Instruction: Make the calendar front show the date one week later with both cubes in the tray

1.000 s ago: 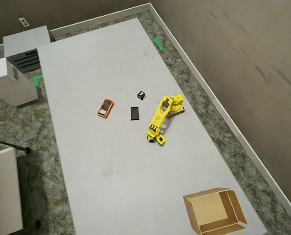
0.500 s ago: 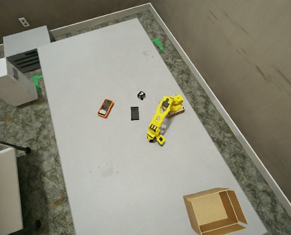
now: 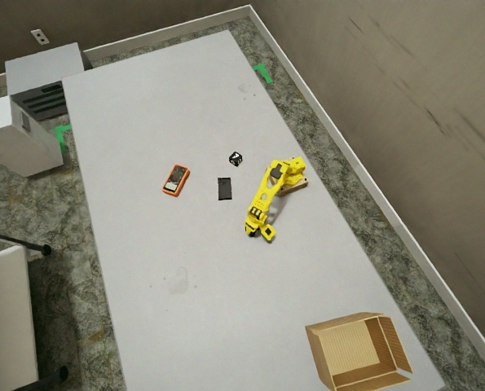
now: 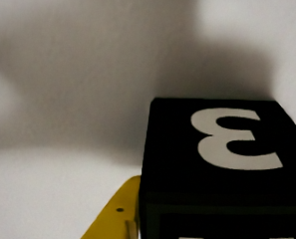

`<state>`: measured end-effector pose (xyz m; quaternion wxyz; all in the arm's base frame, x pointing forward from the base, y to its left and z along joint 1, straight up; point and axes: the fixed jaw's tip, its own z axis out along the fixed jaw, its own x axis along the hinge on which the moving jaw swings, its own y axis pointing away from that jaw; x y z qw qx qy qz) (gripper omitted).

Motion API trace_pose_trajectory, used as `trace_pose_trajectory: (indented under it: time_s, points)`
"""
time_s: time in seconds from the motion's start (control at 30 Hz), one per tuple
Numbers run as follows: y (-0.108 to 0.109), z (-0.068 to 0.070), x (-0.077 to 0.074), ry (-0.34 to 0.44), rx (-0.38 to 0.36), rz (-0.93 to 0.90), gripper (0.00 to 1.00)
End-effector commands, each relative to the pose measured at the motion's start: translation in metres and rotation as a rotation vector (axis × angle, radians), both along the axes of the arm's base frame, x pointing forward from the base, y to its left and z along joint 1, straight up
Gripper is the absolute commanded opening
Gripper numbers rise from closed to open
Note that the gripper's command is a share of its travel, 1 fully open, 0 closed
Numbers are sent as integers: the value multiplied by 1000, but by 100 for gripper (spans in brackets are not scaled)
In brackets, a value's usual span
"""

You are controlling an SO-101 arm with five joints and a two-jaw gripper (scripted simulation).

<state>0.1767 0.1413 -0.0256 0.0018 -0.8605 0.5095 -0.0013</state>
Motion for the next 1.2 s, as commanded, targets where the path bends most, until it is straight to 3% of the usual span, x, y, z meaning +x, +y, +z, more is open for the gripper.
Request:
trace_pose_trajectory:
  time_s: [0.0, 0.47, 1.17]
  points:
    - [-3, -2, 0, 10, -6, -3, 2]
    - [-2, 1, 1, 10, -6, -3, 0]
    - [-2, 47, 1, 10, -6, -3, 0]
